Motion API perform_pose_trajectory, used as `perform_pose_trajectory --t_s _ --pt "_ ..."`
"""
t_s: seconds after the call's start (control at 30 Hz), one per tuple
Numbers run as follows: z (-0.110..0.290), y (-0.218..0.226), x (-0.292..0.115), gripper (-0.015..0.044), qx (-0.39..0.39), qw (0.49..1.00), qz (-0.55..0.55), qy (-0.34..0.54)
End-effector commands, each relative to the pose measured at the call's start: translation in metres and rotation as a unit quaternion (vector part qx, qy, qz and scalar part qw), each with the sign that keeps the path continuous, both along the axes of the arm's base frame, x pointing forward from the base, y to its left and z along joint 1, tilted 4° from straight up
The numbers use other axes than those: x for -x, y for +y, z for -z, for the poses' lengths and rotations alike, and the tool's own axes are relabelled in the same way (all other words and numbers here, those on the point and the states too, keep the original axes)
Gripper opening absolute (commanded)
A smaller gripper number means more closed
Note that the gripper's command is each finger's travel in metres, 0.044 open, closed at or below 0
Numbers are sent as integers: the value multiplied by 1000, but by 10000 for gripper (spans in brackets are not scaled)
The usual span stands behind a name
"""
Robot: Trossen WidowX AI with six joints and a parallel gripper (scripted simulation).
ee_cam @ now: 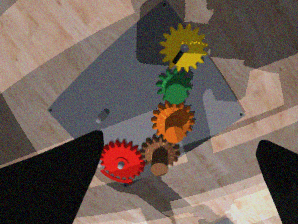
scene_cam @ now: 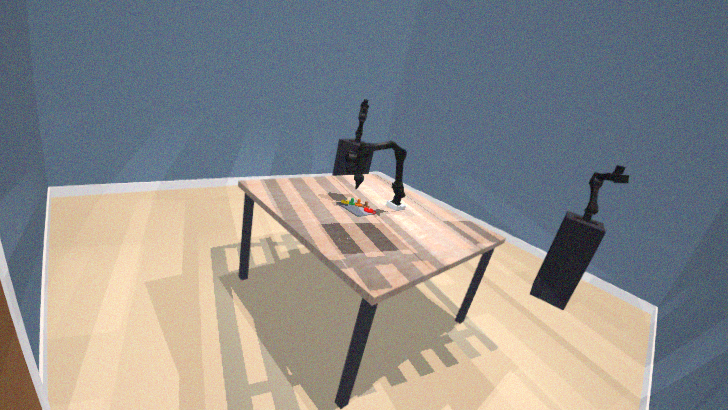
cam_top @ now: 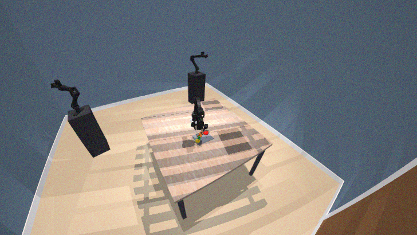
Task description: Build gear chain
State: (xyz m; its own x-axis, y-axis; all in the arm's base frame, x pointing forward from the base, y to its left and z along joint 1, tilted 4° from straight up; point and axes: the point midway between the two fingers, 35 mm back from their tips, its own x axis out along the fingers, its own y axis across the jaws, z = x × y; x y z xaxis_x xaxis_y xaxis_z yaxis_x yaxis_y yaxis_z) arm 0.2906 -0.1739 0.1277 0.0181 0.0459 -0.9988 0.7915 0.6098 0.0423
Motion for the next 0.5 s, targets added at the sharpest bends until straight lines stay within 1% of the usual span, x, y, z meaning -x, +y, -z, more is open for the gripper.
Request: perform_pose_trajectory --t_s 0.0,0.17,0.27,0.47 --pt "-1 19 -6 440 -3 1000 1 3" --pt "-6 78 -21 440 -7 1000 6 9" --pt "-15 125 -30 440 -6 1000 5 7" --pt "-34 217 -26 440 -6 1000 4 -1"
